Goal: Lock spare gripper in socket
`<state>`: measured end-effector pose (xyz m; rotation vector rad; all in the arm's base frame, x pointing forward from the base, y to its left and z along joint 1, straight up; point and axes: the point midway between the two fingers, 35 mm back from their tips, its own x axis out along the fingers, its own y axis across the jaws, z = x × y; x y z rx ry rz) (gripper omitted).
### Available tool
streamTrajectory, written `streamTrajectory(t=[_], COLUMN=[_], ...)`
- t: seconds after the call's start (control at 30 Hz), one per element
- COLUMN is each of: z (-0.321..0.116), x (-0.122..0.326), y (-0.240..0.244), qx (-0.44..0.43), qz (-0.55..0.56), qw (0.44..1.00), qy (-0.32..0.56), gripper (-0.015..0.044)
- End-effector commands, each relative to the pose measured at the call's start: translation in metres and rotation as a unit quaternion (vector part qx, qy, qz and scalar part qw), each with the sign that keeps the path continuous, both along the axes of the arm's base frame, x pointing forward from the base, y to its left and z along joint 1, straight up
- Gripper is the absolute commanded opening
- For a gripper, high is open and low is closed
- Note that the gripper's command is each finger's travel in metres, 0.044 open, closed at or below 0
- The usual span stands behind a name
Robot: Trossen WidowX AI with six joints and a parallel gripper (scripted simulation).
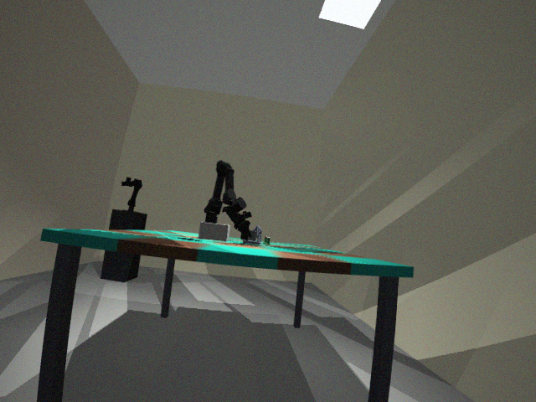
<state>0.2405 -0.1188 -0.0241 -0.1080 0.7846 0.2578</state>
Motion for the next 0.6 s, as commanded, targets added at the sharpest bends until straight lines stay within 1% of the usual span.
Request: streamTrajectory(t=[0.0, 0.57], z=[0.013, 0.058], x=[0.005, 0.005], y=[-0.005, -0.004], qx=[-0.007, -0.007], qz=[0.002, 0.002], qw=[1.000, 1.000], qy=[-0.009, -0.009], gripper=[0.0000, 0.0000])
